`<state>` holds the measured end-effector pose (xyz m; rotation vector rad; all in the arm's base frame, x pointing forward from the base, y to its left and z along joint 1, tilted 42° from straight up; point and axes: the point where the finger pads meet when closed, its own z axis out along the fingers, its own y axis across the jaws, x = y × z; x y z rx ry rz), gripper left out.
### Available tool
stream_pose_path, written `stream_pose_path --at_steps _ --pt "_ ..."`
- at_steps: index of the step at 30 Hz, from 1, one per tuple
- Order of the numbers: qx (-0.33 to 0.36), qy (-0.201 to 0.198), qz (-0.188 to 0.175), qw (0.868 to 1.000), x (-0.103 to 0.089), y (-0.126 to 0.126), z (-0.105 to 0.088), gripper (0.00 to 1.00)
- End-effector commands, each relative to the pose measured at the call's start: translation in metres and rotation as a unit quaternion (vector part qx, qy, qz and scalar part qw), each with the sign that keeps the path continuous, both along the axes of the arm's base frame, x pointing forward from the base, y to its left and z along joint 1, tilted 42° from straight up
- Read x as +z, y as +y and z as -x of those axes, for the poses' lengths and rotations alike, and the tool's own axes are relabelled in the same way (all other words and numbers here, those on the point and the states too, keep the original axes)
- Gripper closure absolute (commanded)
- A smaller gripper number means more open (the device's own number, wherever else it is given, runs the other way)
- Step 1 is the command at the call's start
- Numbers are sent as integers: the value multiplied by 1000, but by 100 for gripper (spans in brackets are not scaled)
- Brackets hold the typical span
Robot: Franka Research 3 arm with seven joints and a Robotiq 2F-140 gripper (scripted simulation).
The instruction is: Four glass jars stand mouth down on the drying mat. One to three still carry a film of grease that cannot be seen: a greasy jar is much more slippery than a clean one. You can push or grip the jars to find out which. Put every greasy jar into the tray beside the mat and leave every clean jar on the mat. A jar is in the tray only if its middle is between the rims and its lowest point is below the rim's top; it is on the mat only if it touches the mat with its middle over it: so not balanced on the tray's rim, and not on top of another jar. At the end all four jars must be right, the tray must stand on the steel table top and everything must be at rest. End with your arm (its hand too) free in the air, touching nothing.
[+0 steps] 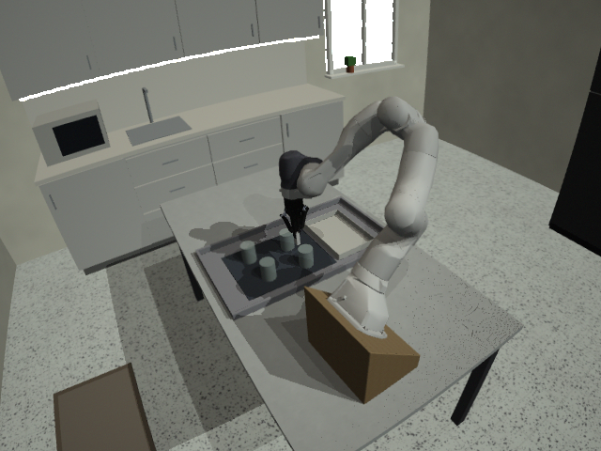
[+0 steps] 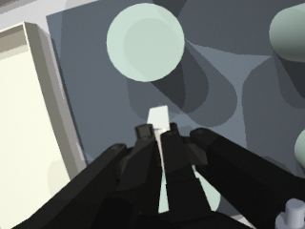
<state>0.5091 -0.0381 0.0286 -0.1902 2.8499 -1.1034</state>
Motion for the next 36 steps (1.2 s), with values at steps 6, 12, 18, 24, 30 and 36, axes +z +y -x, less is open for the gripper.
stream_pose_path --at_steps 6,12,18,24,30,36 --pt "1 1 -2 1000 0 1 -1 100" --pt "1 1 -2 1000 0 1 -1 100" --pt "1 1 -2 1000 0 1 -1 100" --pt "1 1 -2 1000 0 1 -1 100" --pt "1 1 -2 1000 0 1 -1 100" --pt "1 1 -2 1000 28 26 4 100"
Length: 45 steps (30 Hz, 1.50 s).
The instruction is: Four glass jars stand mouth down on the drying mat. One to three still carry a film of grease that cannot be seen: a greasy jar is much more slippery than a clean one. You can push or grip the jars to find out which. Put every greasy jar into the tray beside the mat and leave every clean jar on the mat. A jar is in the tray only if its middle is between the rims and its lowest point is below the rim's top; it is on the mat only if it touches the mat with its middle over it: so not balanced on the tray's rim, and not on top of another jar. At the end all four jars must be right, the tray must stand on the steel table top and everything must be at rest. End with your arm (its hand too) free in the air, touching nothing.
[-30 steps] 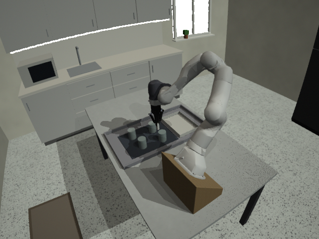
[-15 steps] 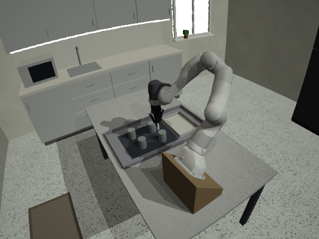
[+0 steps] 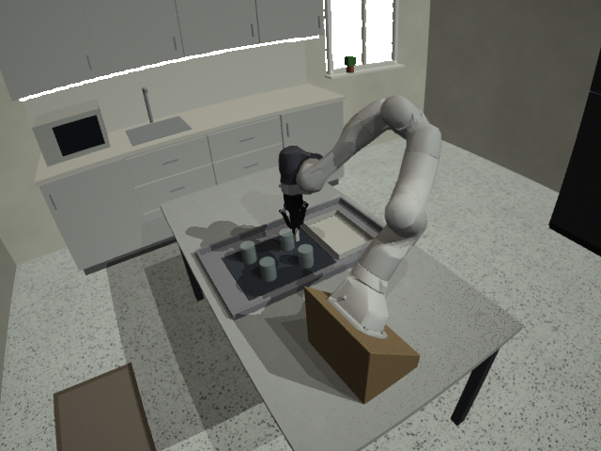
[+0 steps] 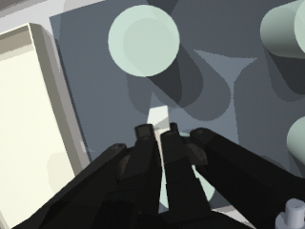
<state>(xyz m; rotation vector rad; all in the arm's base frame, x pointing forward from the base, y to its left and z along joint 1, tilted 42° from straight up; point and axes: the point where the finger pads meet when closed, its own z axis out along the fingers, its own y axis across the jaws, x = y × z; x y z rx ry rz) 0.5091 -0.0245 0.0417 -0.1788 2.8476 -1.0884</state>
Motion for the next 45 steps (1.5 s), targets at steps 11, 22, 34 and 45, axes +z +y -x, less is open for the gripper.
stream_pose_path --at_steps 11,22,34,45 --pt "3 5 3 1000 21 62 10 100" --pt "3 5 3 1000 -38 127 15 100" --pt "3 5 3 1000 -81 154 16 100" --pt "3 5 3 1000 -113 125 11 100"
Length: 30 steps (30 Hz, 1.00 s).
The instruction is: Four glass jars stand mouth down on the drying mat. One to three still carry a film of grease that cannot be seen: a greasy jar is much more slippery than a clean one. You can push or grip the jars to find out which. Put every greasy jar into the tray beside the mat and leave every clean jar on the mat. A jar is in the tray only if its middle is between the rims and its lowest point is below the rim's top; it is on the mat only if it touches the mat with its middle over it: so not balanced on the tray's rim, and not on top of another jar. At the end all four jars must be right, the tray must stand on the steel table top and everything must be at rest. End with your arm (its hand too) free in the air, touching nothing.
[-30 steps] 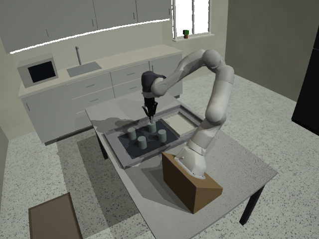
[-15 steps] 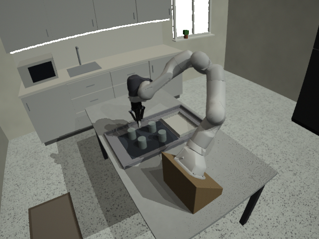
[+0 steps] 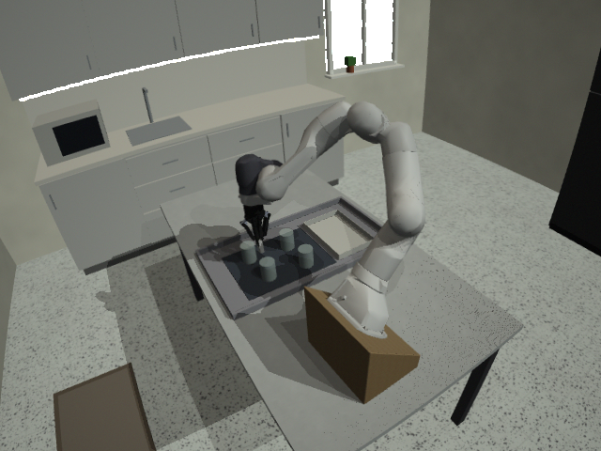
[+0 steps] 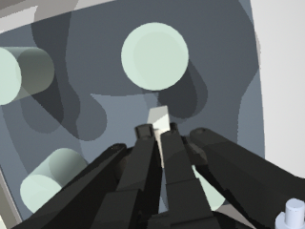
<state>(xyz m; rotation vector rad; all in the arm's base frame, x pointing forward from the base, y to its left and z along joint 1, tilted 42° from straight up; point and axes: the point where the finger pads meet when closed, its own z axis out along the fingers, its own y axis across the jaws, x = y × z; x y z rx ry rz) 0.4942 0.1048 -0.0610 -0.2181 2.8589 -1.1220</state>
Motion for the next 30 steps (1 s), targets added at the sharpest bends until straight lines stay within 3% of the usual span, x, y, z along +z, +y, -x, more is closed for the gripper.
stream_pose_path --at_steps 1,4,30 --pt "-4 -10 -7 1000 -14 -7 -5 100" --pt "-4 -10 -7 1000 -24 -17 -6 100" --pt "-4 -10 -7 1000 -24 -17 -5 100"
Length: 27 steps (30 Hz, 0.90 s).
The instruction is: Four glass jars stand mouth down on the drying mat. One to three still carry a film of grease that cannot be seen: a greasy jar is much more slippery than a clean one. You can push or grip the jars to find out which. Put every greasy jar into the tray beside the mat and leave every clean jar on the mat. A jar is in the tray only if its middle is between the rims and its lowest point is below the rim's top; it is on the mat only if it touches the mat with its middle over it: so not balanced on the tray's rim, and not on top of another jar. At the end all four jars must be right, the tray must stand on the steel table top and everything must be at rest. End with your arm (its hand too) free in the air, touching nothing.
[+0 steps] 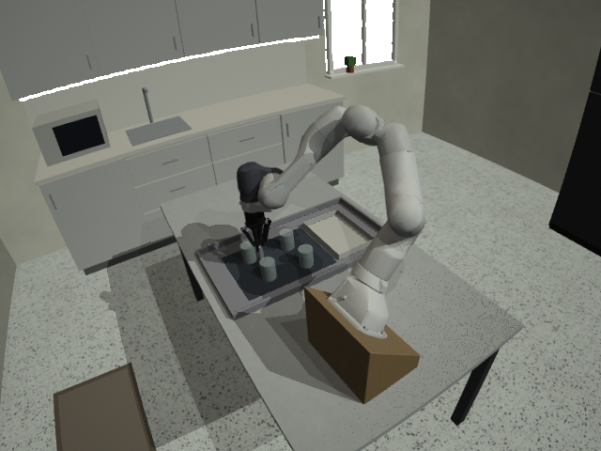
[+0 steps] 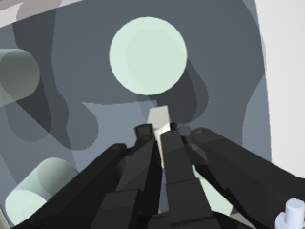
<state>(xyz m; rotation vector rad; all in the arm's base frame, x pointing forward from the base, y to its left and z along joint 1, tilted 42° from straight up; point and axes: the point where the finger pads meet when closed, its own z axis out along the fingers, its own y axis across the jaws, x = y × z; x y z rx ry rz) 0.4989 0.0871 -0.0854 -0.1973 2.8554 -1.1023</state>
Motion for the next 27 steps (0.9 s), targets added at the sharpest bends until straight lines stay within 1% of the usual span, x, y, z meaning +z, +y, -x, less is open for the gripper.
stream_pose_path --at_steps 1,27 --pt "0 -3 -1 1000 0 1 0 100" --pt "0 -3 -1 1000 0 0 3 100"
